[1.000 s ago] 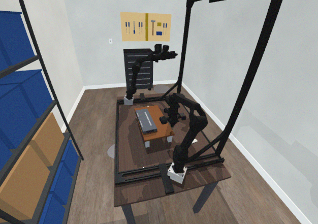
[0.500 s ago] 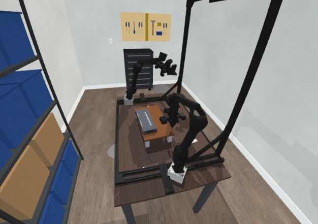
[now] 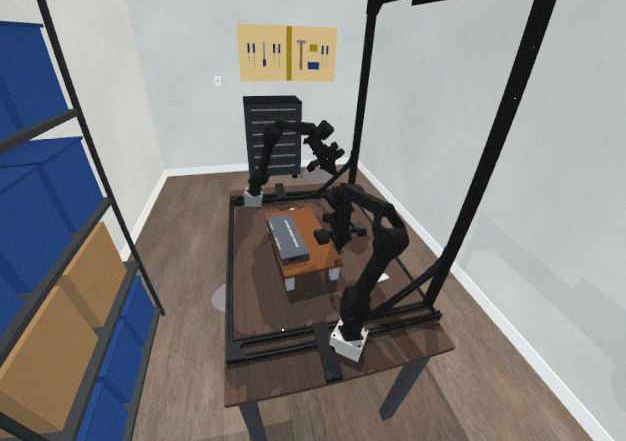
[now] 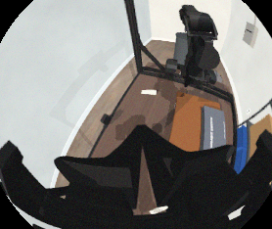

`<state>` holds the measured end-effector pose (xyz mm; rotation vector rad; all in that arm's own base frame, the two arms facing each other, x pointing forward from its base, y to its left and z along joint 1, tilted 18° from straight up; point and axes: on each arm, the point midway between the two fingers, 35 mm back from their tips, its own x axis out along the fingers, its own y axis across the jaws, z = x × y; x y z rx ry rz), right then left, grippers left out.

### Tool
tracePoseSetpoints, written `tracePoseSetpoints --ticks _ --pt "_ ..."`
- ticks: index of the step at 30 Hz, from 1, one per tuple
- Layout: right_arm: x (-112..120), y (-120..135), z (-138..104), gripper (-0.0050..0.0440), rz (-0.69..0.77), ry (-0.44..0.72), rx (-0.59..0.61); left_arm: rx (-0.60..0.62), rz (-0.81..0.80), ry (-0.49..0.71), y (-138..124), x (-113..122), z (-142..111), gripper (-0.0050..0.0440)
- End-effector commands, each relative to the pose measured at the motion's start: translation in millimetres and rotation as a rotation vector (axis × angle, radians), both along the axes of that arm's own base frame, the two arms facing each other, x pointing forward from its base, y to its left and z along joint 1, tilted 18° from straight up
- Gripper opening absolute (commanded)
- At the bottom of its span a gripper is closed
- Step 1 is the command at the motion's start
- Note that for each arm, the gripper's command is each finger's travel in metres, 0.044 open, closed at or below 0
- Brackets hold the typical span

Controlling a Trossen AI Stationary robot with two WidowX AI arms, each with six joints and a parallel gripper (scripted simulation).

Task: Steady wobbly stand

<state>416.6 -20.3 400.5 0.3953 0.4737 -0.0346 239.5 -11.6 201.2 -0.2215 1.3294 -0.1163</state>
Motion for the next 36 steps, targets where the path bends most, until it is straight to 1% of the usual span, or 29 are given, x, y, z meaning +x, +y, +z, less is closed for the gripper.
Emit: tracePoseSetpoints --ticks 1,6,7,12,17,23,24,34,36 --pt "0.2 2.3 -54.8 0.0 0.003 0.188 0.051 0.0 0.0 0.0 0.0 0.0 0.0 0.0" --pt "0.2 2.3 -54.8 0.0 0.003 0.188 0.051 0.0 0.0 0.0 0.0 0.0 0.0 0.0" --pt "-2.7 2.7 -54.9 0.0 0.001 0.201 0.051 0.0 0.0 0.0 0.0 0.0 0.0 0.0" --pt "-27.7 8.4 -118.1 0.0 -0.016 0.489 0.133 0.0 0.0 0.0 0.0 0.0 0.0 0.0" --pt "-64.5 15.4 -167.7 0.0 -0.048 0.777 0.212 0.0 0.0 0.0 0.0 0.0 0.0 0.0" --pt "-64.5 15.4 -167.7 0.0 -0.048 0.777 0.212 0.0 0.0 0.0 0.0 0.0 0.0 0.0" --pt "-61.3 14.7 -158.8 0.0 -0.044 0.743 0.2 0.0 0.0 0.0 0.0 0.0 0.0 0.0" --pt "-80.0 18.2 -182.0 0.0 -0.063 0.883 0.24 0.0 0.0 0.0 0.0 0.0 0.0 0.0" --pt "-80.0 18.2 -182.0 0.0 -0.063 0.883 0.24 0.0 0.0 0.0 0.0 0.0 0.0 0.0"
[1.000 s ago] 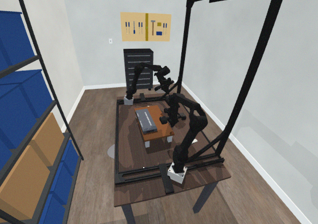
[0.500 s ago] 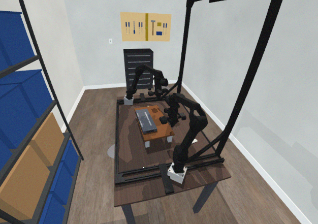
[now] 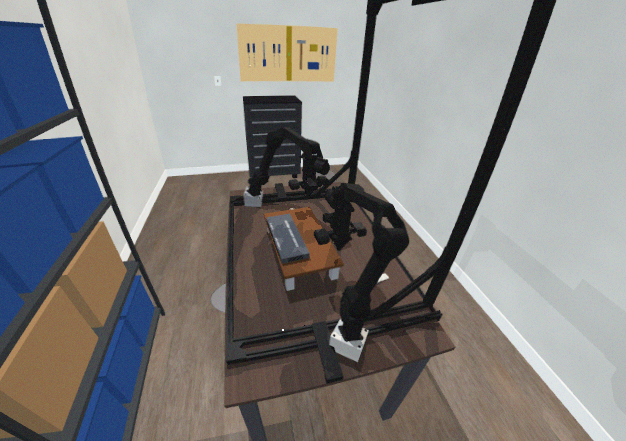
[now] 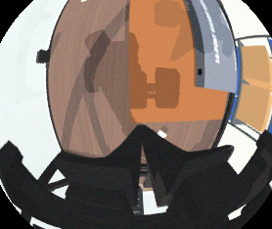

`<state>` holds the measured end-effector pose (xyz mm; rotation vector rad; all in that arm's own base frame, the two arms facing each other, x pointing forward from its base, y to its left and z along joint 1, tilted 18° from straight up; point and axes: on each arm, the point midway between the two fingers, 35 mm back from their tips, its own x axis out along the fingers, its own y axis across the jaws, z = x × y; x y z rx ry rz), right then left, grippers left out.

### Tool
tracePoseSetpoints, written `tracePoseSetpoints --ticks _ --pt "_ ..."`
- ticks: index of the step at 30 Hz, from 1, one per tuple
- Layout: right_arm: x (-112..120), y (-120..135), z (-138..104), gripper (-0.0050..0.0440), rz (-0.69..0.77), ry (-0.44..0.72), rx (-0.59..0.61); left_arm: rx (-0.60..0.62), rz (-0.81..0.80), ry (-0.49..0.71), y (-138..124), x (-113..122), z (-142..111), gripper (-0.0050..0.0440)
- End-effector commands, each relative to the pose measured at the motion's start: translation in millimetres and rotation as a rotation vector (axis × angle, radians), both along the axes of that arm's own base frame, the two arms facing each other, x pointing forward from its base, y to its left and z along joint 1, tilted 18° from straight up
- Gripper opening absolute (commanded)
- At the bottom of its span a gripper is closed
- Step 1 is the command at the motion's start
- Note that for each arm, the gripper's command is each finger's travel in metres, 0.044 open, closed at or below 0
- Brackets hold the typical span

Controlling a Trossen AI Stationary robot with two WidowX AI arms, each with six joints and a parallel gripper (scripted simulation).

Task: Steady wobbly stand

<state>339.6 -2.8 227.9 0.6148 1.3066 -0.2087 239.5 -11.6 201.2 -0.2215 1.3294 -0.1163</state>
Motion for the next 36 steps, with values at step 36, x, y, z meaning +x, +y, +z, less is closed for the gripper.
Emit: tracePoseSetpoints --ticks 36 --pt "9.3 11.3 -58.8 0.0 -0.006 0.04 0.01 0.0 0.0 0.0 0.0 0.0 0.0 0.0"
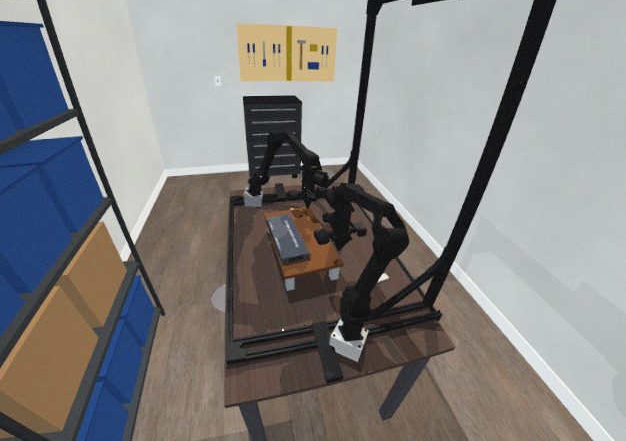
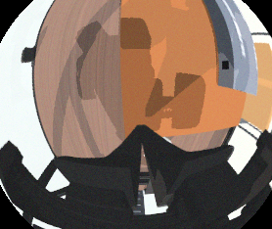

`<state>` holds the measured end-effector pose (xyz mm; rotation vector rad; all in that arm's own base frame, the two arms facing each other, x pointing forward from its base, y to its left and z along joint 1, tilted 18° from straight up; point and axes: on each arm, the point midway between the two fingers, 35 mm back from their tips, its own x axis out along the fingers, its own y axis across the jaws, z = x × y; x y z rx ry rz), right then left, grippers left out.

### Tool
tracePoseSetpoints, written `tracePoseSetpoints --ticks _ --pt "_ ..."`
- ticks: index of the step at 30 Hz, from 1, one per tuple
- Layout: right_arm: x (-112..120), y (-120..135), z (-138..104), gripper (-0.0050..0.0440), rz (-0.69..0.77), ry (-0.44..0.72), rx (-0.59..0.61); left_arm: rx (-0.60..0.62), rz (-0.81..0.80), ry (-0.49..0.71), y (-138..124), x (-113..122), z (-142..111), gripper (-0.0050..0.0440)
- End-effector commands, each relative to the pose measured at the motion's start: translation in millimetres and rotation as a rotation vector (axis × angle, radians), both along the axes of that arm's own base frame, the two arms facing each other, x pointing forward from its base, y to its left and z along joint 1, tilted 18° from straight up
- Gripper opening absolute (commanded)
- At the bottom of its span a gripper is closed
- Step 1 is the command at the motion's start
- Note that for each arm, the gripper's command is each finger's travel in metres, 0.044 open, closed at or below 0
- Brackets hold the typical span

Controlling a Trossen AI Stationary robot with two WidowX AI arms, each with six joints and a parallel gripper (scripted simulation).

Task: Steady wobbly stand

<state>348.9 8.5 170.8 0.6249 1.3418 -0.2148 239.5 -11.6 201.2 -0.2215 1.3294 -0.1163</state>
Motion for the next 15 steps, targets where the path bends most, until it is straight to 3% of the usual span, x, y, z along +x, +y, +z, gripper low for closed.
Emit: tracePoseSetpoints --ticks 1,2,3,15 --pt "-0.1 0.0 -1.7 0.0 -0.004 0.005 -0.001 0.0 0.0 0.0 0.0 0.0 0.0 0.0" --pt "-0.1 0.0 -1.7 0.0 -0.004 0.005 -0.001 0.0 0.0 0.0 0.0 0.0 0.0 0.0" --pt "3.6 3.3 -16.9 0.0 -0.004 0.005 -0.001 0.0 0.0 0.0 0.0 0.0 0.0 0.0" --pt "3.6 3.3 -16.9 0.0 -0.004 0.005 -0.001 0.0 0.0 0.0 0.0 0.0 0.0 0.0"
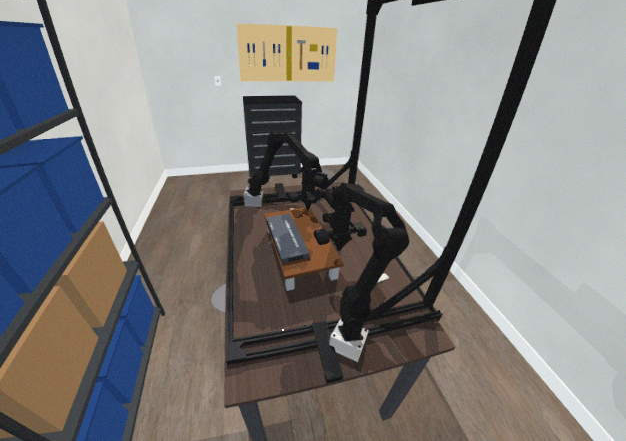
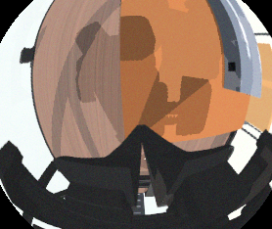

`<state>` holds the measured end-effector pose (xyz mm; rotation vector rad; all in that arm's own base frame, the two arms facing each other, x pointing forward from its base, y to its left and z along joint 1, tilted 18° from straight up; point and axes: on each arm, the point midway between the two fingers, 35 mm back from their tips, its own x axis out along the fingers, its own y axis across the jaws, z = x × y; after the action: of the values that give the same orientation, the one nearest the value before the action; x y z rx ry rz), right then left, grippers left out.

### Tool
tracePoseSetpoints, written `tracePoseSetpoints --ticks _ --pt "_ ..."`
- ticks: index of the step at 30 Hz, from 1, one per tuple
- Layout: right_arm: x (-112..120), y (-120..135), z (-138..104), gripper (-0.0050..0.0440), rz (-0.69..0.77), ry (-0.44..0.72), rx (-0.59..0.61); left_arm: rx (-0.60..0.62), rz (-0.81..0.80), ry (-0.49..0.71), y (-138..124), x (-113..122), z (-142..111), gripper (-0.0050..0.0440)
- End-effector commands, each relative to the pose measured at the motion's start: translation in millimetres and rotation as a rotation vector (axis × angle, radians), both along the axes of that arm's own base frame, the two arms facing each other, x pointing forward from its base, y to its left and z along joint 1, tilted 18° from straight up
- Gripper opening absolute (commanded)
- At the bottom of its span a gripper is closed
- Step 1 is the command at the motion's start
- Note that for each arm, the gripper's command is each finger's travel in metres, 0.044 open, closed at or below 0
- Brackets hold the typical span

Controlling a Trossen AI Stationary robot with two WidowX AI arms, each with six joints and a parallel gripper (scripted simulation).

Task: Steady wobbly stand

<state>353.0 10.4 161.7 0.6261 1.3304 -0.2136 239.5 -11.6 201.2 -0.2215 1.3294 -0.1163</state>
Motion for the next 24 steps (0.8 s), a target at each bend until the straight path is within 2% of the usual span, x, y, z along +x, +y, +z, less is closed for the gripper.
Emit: tracePoseSetpoints --ticks 1,24 --pt "-0.5 1.4 -7.8 0.0 -0.001 0.016 0.0 0.0 0.0 0.0 0.0 0.0 0.0 0.0" --pt "0.1 1.8 -10.1 0.0 -0.001 0.016 0.0 0.0 0.0 0.0 0.0 0.0 0.0 0.0"
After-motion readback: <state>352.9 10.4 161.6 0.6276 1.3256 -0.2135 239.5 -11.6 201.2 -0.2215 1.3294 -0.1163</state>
